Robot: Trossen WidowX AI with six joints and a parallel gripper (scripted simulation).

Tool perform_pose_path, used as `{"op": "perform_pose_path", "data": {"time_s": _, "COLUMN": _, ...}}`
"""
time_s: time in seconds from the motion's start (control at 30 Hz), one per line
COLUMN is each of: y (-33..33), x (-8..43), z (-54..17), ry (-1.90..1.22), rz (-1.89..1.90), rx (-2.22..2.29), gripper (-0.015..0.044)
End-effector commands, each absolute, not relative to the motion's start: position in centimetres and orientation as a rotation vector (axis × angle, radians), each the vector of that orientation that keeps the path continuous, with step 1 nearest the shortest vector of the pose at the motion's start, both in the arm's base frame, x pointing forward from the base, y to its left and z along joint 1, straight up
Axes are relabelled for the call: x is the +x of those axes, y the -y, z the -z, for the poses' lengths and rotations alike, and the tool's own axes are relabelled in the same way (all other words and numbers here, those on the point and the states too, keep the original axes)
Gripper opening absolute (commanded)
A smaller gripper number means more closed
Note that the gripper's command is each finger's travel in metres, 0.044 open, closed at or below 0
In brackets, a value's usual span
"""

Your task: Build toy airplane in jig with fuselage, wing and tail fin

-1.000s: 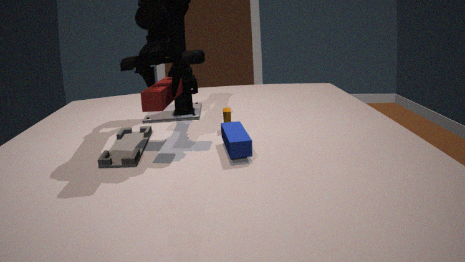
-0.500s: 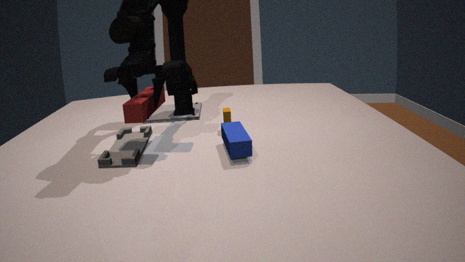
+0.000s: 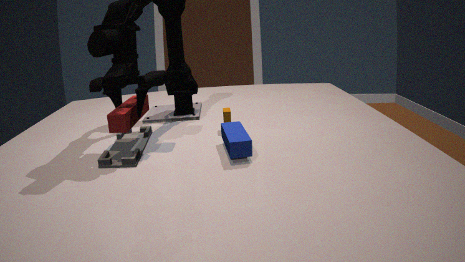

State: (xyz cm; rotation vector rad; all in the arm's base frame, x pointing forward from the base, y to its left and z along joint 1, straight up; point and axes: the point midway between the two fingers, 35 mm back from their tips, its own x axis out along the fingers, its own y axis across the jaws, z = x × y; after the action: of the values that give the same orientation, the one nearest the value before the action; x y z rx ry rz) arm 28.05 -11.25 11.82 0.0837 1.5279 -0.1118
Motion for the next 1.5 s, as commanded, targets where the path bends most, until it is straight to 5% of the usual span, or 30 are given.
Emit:
{"op": "perform_pose_path", "data": {"time_s": 0.0, "y": 12.0, "x": 27.7, "z": -11.1, "ry": -1.537, "rz": 0.101, "rx": 0.082, "gripper": 0.0}}
{"op": "perform_pose_path", "data": {"time_s": 0.27, "y": 13.9, "x": 27.1, "z": -10.3, "ry": -1.538, "rz": 0.093, "rx": 0.071, "gripper": 0.0}}
{"op": "perform_pose_path", "data": {"time_s": 0.53, "y": 13.9, "x": 27.1, "z": -10.3, "ry": -1.538, "rz": 0.093, "rx": 0.071, "gripper": 0.0196}}
{"op": "perform_pose_path", "data": {"time_s": 1.47, "y": 13.9, "x": 27.2, "z": -7.1, "ry": -1.538, "rz": 0.093, "rx": 0.071, "gripper": 0.0196}}
